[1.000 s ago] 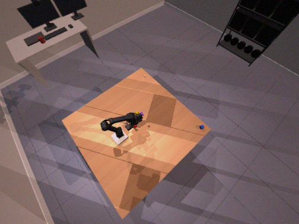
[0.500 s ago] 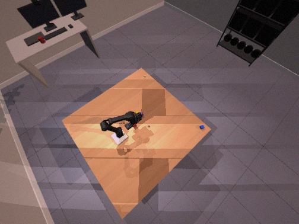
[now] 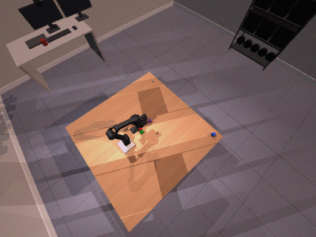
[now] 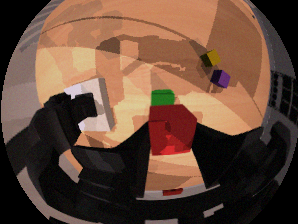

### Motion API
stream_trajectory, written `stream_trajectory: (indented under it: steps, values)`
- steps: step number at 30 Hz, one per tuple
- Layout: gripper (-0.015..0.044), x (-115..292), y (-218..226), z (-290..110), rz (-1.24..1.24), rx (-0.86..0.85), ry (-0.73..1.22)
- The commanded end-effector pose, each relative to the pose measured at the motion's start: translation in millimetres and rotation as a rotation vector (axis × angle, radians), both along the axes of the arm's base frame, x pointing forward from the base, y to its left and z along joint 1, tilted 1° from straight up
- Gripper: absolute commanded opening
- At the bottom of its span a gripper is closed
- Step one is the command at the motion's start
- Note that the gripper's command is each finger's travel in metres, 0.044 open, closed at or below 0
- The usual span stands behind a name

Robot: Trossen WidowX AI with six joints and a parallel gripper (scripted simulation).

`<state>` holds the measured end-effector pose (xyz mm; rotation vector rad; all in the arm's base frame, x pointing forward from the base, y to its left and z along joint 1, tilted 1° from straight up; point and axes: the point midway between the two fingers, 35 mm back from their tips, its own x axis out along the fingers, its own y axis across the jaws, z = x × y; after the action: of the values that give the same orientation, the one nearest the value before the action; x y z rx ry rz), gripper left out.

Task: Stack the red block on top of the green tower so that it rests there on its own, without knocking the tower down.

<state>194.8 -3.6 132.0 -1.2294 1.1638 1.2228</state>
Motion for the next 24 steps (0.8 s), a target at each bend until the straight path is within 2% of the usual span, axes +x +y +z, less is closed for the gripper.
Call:
stream_trajectory:
  steps: [1,16,24]
  values:
    - [0.0,-0.1,5.0,-2.0,-0.007,0.003,0.0]
    - [0.0,0.8,5.4,-40.4,-0.007,0.003,0.0]
    - [0.0,0.7,5.4,-40.9,-0.007,0.003,0.0]
